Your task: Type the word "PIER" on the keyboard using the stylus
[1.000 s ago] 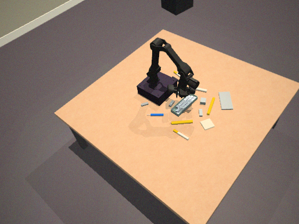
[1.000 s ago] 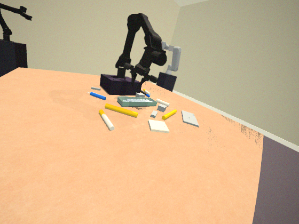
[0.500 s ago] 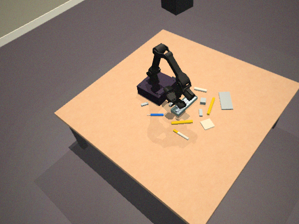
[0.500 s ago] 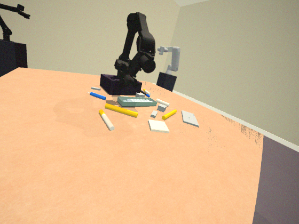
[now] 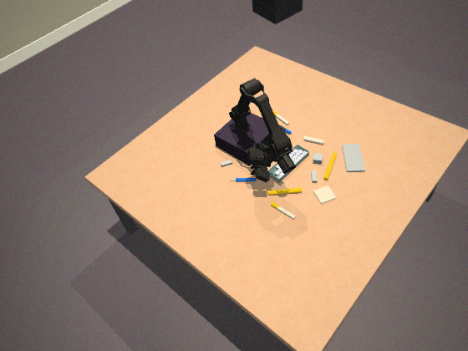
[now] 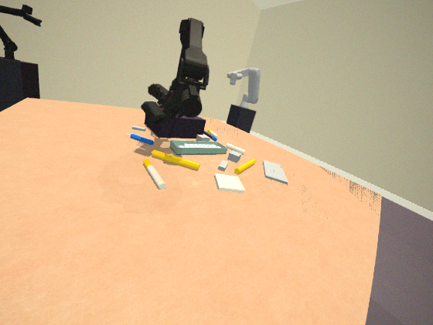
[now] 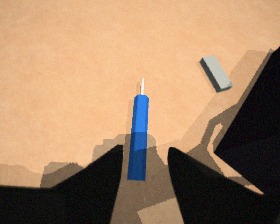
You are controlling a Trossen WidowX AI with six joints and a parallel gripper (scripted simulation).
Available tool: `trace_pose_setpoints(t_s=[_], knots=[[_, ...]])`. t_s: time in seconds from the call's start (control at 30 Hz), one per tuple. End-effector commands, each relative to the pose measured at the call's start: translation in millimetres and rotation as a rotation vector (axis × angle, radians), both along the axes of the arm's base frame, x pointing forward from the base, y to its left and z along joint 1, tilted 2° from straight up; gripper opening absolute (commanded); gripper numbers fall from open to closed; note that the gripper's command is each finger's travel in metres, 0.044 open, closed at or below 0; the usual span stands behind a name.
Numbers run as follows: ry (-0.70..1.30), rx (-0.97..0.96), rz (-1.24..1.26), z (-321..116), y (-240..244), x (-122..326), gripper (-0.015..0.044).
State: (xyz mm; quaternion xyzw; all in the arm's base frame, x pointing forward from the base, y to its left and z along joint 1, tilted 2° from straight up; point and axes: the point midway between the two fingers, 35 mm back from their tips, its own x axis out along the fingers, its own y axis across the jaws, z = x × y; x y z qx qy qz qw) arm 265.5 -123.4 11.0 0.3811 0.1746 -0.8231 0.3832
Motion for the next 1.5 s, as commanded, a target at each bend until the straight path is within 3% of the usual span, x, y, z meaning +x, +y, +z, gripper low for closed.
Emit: trace_pose_setpoints(t_s=[0.0,1.47], knots=[[-0.010,-0.029,-0.030,0,-3,1,0.0150],[-0.009,-0.029,-0.030,-27,-3,-1,0.0150]])
